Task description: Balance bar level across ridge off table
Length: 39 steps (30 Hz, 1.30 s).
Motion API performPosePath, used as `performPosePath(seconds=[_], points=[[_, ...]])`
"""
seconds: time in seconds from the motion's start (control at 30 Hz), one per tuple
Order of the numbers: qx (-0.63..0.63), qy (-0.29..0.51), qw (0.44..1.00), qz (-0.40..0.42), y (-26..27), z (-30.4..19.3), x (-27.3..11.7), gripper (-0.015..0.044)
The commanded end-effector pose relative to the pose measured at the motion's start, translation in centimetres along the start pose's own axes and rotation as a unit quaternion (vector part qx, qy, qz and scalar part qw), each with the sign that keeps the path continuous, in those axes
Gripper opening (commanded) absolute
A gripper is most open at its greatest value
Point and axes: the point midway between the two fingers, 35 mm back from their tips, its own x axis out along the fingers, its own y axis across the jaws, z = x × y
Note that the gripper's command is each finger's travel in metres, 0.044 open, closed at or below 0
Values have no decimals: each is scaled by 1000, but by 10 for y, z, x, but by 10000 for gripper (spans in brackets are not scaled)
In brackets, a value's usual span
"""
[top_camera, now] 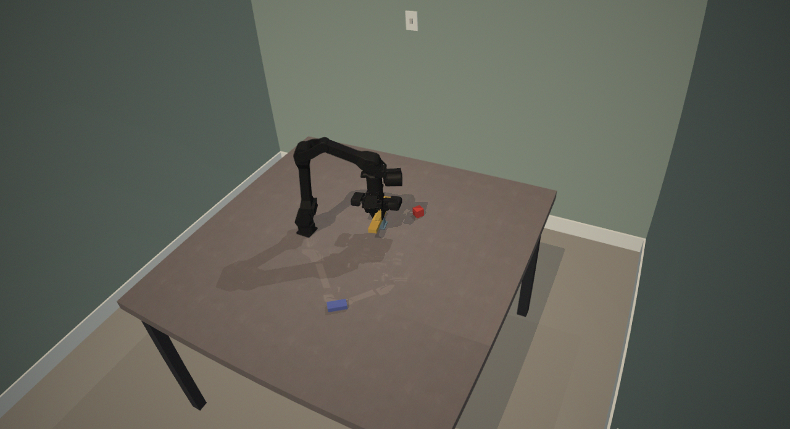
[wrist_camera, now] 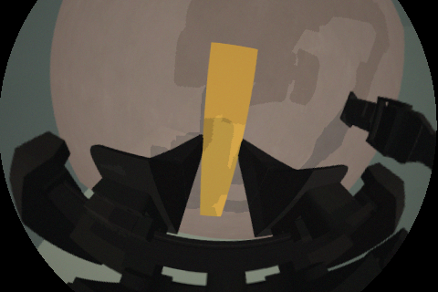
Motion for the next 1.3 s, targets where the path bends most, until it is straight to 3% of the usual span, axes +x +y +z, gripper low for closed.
performPosePath(seconds=[0.0,0.7,0.9,1.27], points=[[0,0,1000,0,0,0,0,0],[0,0,1000,0,0,0,0,0],[0,0,1000,0,0,0,0,157],[0,0,1000,0,0,0,0,167]])
